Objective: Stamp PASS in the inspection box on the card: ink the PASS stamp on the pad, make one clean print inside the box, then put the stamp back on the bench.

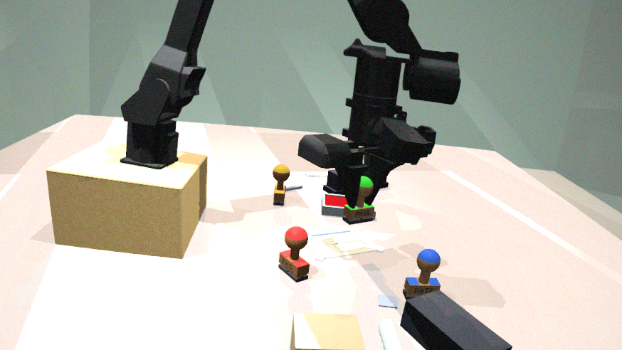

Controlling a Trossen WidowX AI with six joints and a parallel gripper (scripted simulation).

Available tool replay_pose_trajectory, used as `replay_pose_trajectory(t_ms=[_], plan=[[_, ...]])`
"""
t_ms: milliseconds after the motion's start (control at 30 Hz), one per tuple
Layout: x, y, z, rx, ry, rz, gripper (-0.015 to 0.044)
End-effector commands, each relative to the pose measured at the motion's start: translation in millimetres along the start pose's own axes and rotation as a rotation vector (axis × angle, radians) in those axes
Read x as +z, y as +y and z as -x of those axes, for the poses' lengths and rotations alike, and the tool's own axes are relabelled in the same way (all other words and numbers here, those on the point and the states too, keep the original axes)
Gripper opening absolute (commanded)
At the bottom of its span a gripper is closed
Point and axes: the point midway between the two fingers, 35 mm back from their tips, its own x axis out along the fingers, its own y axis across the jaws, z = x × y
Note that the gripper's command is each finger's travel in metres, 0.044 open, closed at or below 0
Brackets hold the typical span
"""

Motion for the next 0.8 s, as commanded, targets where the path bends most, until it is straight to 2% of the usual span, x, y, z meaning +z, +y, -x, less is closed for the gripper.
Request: replay_pose_trajectory(t_ms=[0,767], plan=[[-1,0,-5,-0.003,0.008,-0.004,0.0],[-1,-1,-20,-0.003,0.008,-0.003,0.0]])
